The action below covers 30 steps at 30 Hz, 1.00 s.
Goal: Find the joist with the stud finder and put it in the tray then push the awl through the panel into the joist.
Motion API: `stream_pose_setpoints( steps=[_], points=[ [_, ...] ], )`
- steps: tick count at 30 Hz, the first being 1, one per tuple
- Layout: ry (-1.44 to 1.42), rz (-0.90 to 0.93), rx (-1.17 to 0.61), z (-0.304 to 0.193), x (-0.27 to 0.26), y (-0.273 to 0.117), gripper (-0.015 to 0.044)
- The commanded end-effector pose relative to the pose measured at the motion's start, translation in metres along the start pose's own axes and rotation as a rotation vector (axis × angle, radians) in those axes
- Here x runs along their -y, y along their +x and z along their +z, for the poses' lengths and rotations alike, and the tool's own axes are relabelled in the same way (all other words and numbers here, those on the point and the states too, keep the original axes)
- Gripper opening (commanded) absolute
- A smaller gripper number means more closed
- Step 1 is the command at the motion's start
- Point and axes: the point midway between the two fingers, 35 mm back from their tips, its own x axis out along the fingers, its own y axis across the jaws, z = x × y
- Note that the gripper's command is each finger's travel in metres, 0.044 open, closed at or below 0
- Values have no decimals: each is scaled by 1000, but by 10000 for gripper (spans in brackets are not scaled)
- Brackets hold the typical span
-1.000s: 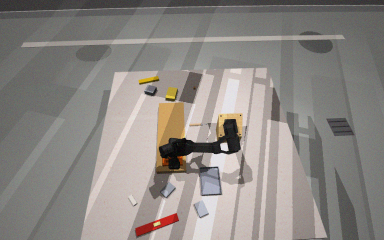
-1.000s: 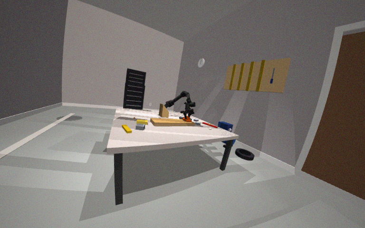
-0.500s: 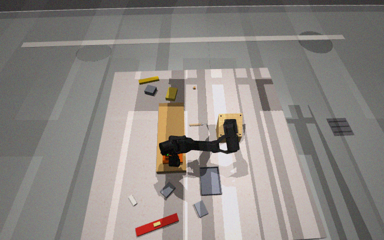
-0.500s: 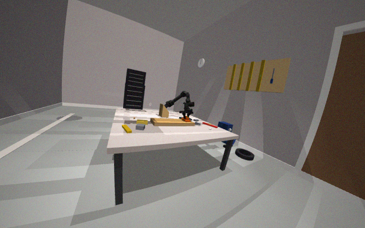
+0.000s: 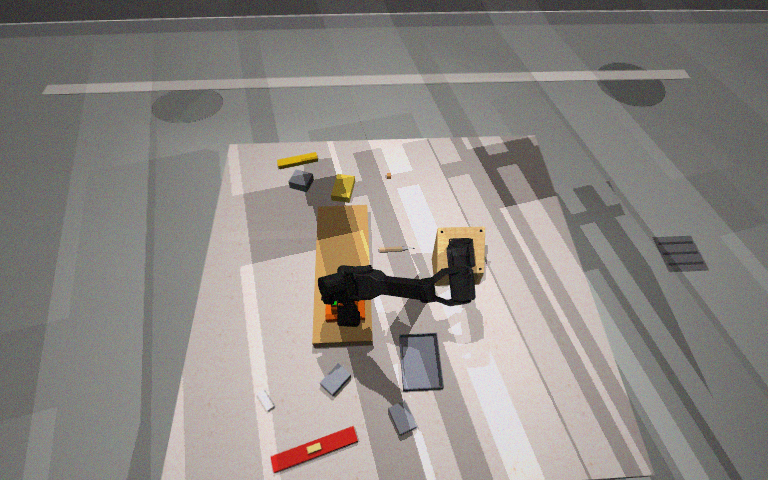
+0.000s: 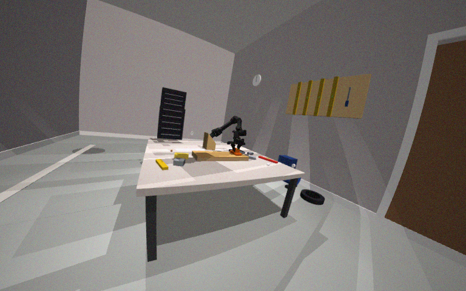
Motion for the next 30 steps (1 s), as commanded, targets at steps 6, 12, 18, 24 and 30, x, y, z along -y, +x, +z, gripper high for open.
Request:
stream_pose_setpoints(
  steps=[6, 12, 18, 24, 30],
  points=[
    [4, -3, -1, 0, 17, 0, 0],
    [4, -3, -1, -1, 25, 0, 0],
    [4, -3, -2, -1, 34, 0, 0],
    [4, -4, -2, -1, 42, 0, 0],
    [4, -4, -2, -1, 50, 0, 0]
  ],
)
